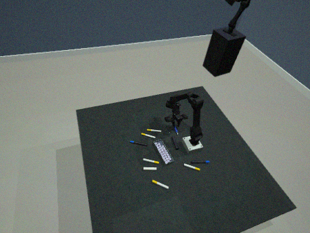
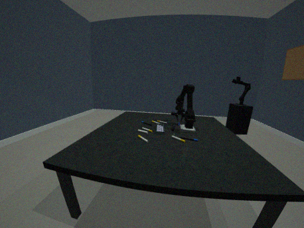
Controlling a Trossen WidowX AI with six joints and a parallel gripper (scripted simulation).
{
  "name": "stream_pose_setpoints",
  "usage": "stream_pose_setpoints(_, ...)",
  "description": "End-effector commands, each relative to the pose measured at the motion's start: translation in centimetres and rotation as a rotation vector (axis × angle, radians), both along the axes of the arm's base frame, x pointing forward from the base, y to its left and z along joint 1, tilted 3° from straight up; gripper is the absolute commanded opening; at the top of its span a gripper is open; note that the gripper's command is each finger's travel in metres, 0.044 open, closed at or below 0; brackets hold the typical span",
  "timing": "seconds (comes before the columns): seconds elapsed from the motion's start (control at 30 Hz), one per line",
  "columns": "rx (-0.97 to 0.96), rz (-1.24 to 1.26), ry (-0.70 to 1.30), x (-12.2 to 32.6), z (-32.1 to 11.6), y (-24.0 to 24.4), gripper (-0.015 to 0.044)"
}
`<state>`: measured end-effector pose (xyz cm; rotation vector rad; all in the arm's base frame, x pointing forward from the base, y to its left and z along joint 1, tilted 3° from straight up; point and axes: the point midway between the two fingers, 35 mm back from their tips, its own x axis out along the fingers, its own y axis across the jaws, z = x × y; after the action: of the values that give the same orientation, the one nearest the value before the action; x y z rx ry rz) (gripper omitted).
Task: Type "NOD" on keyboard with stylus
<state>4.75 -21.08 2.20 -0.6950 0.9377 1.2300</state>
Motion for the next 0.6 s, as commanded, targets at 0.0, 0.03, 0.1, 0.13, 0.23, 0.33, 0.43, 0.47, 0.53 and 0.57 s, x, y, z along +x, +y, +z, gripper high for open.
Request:
stream_pose_setpoints(0.0,0.007,0.005,-0.003,0.0,-0.4,0.2,0.0150)
stream_pose_setpoints(0.03,0.007,0.005,-0.003,0.0,-0.5,0.2,0.0150)
stream_pose_setpoints(0.1,0.007,0.005,-0.003,0.0,-0.6,0.2,0.0150)
stream_pose_setpoints(0.13,0.007,0.005,-0.003,-0.1,-0.7,0.2,0.0150)
stream_pose_setpoints(0.23,0.007,0.005,-0.003,-0.1,-0.9,0.2,0.0150)
stream_pose_setpoints(0.33,0.007,0.005,-0.003,-0.1,-1.1,0.2,0.0150)
stream_pose_setpoints(0.43,0.007,0.005,-0.003,-0.1,-1.3,0.2,0.0150)
stream_pose_setpoints(0.47,0.007,0.005,-0.003,-0.1,-1.3,0.2,0.0150)
stream_pose_setpoints(0.53,0.007,0.005,-0.003,-0.1,-1.4,0.2,0.0150)
stream_pose_setpoints(0.57,0.007,0.005,-0.003,-0.1,-1.5,0.2,0.0150)
